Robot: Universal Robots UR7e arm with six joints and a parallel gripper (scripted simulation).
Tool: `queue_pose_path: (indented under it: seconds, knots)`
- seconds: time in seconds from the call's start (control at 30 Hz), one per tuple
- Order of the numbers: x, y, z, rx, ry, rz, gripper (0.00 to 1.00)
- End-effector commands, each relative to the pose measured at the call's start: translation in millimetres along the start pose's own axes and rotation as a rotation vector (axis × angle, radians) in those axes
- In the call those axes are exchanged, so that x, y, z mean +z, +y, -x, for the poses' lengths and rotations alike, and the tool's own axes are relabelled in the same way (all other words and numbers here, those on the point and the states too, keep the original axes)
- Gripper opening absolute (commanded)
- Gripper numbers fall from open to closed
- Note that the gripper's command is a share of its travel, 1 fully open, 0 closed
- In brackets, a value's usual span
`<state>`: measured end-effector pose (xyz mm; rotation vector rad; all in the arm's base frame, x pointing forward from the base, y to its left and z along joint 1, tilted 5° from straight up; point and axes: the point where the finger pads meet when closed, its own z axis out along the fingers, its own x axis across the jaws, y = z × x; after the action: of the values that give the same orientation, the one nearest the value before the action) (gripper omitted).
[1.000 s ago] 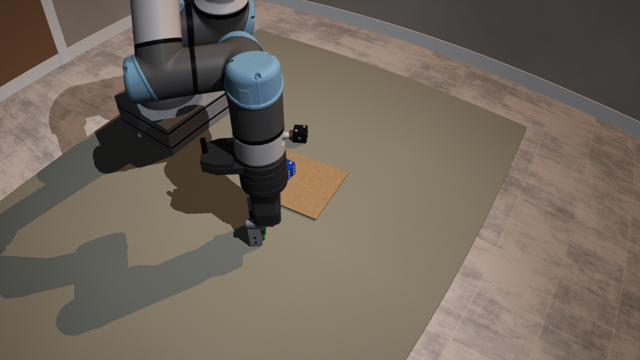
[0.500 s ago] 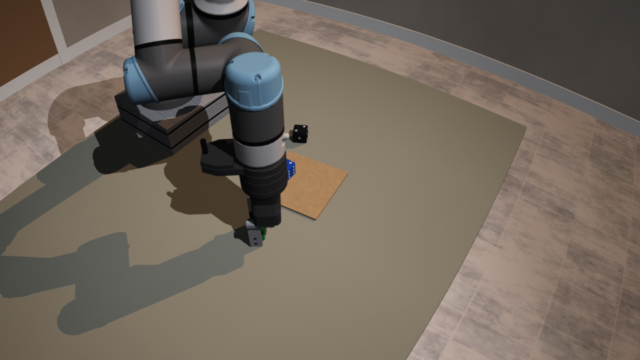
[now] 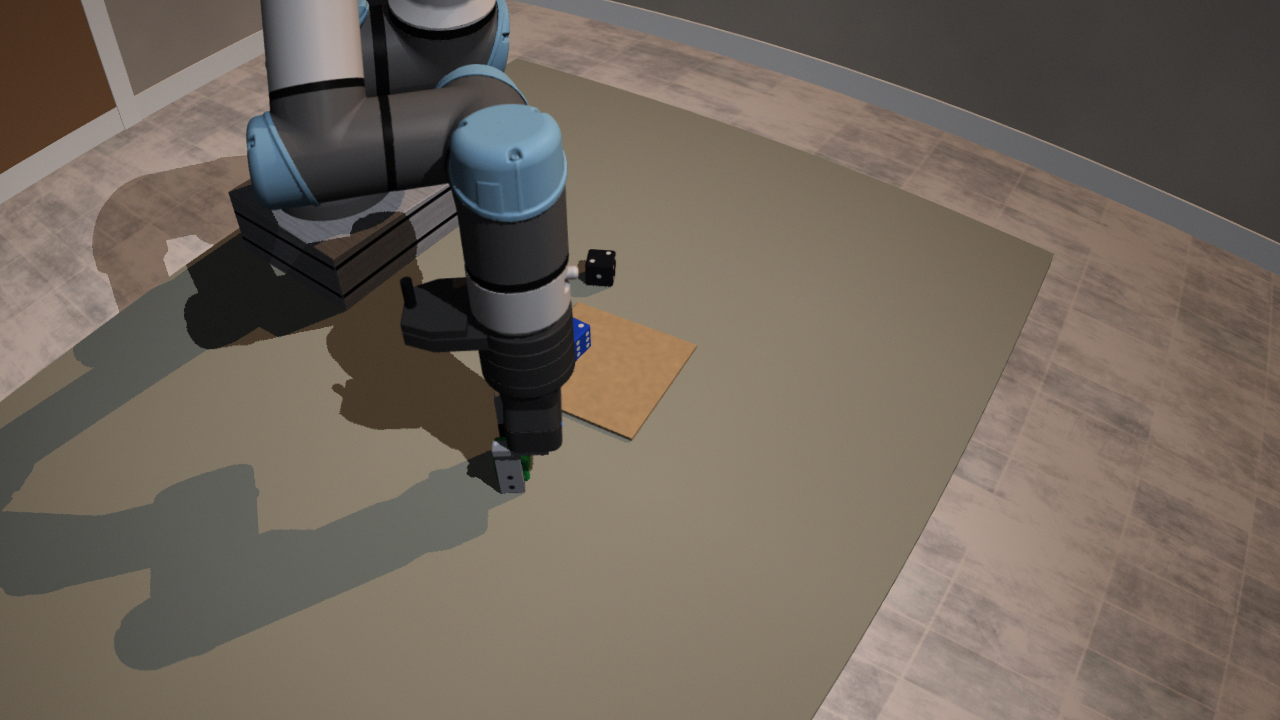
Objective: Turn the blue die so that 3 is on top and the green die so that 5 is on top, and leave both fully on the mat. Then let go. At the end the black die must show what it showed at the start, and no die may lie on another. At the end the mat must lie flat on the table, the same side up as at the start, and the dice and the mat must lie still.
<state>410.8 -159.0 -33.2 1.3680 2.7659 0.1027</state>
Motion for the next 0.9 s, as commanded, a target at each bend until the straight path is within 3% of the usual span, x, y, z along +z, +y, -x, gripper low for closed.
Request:
queue_pose_path:
  seconds: [0.0, 0.23, 0.27, 0.87]
  knots:
    - [-0.4, 0.1, 0.4, 0.0, -0.001, 0.0, 0.87]
    - [-0.4, 0.1, 0.4, 0.0, -0.001, 0.0, 0.87]
    - [-0.4, 0.1, 0.4, 0.0, -0.001, 0.0, 0.57]
    - [-0.4, 0.1, 0.4, 0.0, -0.001, 0.0, 0.57]
